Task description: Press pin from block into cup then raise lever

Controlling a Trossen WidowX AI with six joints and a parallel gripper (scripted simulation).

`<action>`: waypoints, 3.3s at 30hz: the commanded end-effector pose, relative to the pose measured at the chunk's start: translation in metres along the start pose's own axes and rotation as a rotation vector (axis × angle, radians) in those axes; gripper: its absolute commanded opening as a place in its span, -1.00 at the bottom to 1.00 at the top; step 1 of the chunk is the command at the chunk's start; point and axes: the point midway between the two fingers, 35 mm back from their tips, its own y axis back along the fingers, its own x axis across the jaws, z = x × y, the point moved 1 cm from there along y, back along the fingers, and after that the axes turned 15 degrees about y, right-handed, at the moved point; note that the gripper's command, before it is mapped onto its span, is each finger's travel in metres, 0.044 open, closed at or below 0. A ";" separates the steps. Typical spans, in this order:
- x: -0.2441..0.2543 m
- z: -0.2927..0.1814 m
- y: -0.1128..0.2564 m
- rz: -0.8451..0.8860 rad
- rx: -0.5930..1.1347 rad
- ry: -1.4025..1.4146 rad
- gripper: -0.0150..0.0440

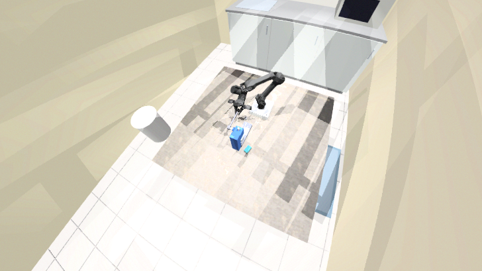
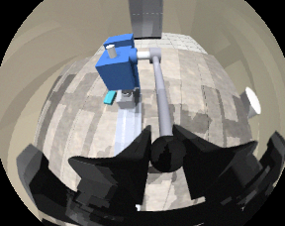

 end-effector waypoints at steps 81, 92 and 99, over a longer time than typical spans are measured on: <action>-0.001 0.002 0.000 0.011 0.022 -0.015 -0.49; -0.002 0.006 0.003 0.011 0.022 -0.015 -0.49; -0.003 0.009 0.005 0.011 0.022 -0.015 -0.49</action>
